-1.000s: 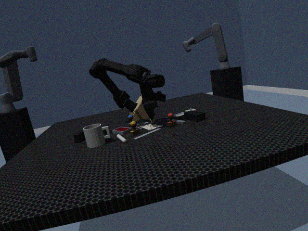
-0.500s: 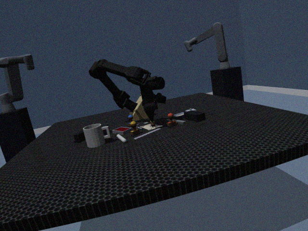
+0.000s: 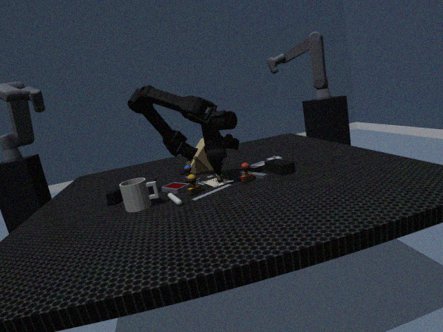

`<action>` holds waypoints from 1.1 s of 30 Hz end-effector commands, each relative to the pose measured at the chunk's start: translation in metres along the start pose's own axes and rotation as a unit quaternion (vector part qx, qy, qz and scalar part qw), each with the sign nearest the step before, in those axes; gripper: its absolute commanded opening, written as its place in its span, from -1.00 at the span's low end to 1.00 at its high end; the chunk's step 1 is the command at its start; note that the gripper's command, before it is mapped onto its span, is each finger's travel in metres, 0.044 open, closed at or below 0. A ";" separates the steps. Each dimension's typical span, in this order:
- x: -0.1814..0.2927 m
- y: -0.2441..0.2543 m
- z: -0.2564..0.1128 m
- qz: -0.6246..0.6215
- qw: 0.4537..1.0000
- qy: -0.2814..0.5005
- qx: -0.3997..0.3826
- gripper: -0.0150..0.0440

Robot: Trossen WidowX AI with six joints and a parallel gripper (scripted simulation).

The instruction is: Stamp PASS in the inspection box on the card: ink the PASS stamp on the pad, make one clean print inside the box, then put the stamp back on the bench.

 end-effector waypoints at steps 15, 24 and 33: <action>0.001 0.000 0.005 -0.002 1.000 0.002 0.000 -0.49; 0.001 0.000 0.005 -0.002 1.000 0.002 0.000 -0.49; 0.001 0.000 0.006 -0.002 1.000 0.002 0.000 -0.49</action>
Point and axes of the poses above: the point midway between the two fingers, 35 mm back from their tips, its own z axis out along the fingers, its own y axis across the jaws, x = y × z, the point moved 6 cm from there along -z, back along the fingers
